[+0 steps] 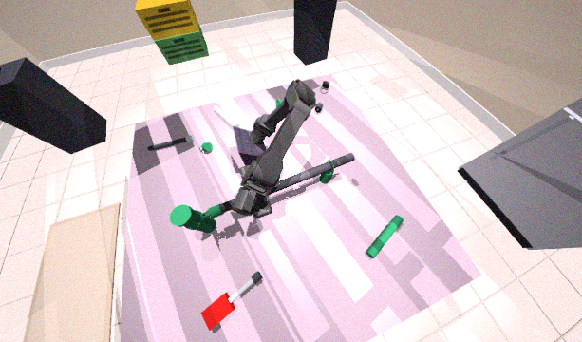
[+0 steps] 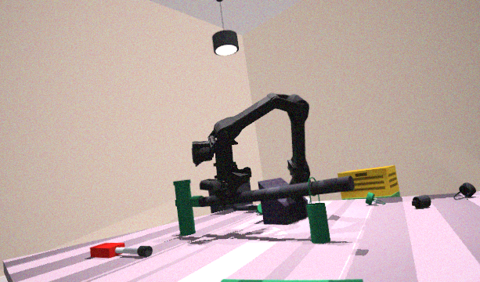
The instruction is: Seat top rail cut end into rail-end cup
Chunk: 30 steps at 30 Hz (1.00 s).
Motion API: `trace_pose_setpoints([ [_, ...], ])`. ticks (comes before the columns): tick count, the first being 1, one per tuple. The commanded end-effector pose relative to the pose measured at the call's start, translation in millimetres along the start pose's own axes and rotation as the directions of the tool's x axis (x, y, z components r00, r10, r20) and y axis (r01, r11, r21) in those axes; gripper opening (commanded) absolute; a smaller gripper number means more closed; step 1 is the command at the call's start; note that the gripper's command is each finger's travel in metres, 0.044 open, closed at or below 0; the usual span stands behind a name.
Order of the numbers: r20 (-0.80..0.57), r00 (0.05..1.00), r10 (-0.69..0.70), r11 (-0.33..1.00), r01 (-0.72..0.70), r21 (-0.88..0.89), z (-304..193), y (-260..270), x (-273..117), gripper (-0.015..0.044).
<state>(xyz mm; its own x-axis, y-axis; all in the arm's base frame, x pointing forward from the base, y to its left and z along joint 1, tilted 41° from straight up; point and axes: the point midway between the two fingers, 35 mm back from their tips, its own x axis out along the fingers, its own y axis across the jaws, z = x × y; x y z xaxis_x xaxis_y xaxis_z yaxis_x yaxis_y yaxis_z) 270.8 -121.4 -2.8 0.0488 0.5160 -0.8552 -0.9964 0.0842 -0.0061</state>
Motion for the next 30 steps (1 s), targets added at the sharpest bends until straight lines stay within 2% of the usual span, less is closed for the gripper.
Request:
trace_pose_setpoints([
  [1,-0.019,1.000,-0.009,1.000,0.009,-0.002,-6.2,-0.7,-3.9,0.0000],
  [30,-0.001,1.000,0.000,1.000,0.000,0.000,-0.3,-0.1,-0.4,0.0000],
])
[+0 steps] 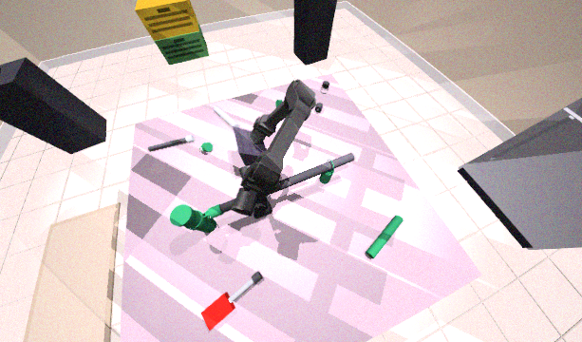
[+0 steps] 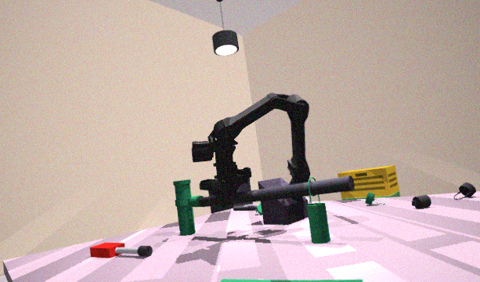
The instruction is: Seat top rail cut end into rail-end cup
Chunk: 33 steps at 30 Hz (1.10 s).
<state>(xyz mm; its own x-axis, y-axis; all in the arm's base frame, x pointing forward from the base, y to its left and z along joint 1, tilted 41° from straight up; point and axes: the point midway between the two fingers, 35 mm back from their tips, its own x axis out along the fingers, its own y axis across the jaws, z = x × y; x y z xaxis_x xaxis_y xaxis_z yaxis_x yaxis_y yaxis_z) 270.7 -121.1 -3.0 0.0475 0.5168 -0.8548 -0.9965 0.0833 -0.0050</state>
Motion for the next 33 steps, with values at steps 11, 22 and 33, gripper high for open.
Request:
trace_pose_setpoints([
  [11,-0.006,1.000,-0.002,1.000,0.002,-0.001,-1.3,-0.5,-1.6,0.0000],
  [22,-0.009,1.000,-0.002,1.000,0.002,-0.002,-2.2,-0.7,-2.5,0.0000],
  [33,-0.011,1.000,-0.002,1.000,0.002,-0.002,-3.2,-0.8,-3.3,0.0000],
])
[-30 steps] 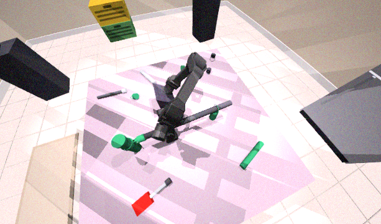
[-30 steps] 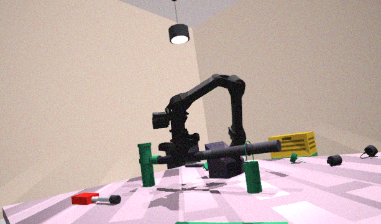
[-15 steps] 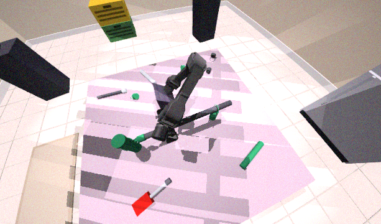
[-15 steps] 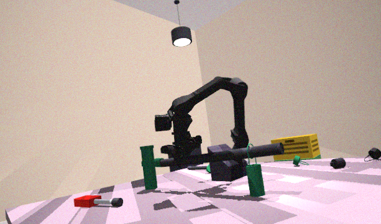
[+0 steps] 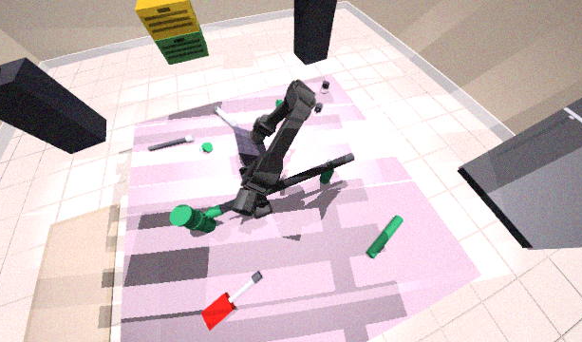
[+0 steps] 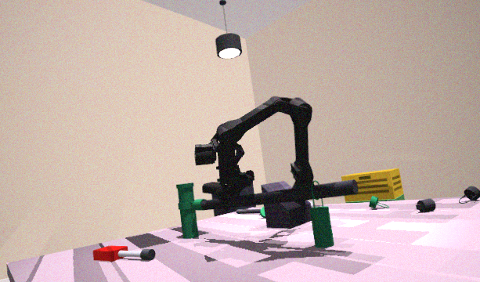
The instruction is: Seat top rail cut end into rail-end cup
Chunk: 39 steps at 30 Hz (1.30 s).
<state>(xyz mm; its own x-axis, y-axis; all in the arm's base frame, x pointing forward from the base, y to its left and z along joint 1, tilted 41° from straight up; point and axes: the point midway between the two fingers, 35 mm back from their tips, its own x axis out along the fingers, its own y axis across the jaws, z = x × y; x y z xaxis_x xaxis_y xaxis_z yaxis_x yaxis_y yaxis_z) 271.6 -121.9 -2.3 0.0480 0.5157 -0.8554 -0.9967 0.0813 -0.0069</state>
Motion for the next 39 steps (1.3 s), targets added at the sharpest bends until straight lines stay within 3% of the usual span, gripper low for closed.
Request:
trace_pose_setpoints([
  [1,-0.010,1.000,-0.001,1.000,0.001,0.001,-3.1,0.2,-2.4,0.0000],
  [39,-0.013,1.000,-0.001,1.000,0.001,0.001,-7.1,0.1,-4.4,0.0000],
])
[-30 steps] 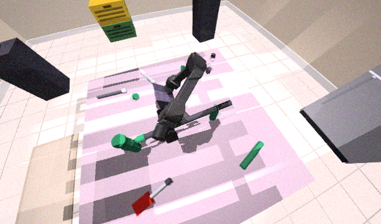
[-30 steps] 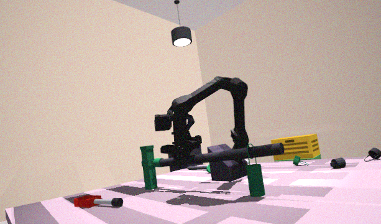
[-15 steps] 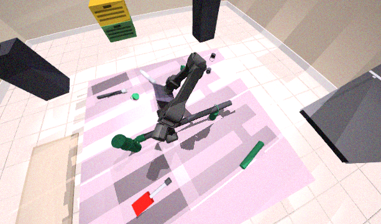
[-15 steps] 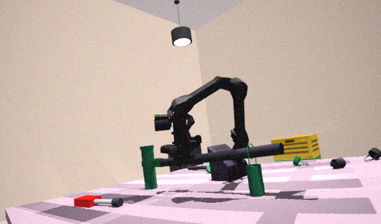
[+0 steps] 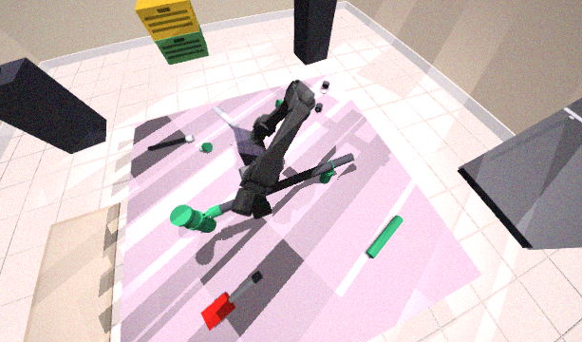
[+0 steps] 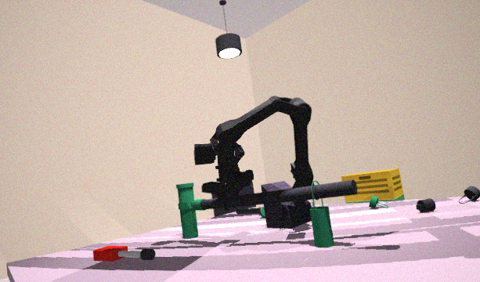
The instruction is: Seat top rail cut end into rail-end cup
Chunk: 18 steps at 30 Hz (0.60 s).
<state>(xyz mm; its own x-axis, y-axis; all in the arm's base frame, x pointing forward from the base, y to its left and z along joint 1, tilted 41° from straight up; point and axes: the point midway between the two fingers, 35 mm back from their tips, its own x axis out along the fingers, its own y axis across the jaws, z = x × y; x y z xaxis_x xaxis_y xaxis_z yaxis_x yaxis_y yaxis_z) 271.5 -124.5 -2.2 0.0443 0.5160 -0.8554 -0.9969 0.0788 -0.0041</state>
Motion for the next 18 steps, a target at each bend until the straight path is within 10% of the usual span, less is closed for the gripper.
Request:
trace_pose_setpoints([
  [1,-0.013,1.000,-0.005,1.000,0.005,0.002,-5.0,0.2,-3.0,0.0000],
  [18,0.000,1.000,0.000,1.000,0.000,-0.001,-1.1,-0.3,-0.6,0.0000],
])
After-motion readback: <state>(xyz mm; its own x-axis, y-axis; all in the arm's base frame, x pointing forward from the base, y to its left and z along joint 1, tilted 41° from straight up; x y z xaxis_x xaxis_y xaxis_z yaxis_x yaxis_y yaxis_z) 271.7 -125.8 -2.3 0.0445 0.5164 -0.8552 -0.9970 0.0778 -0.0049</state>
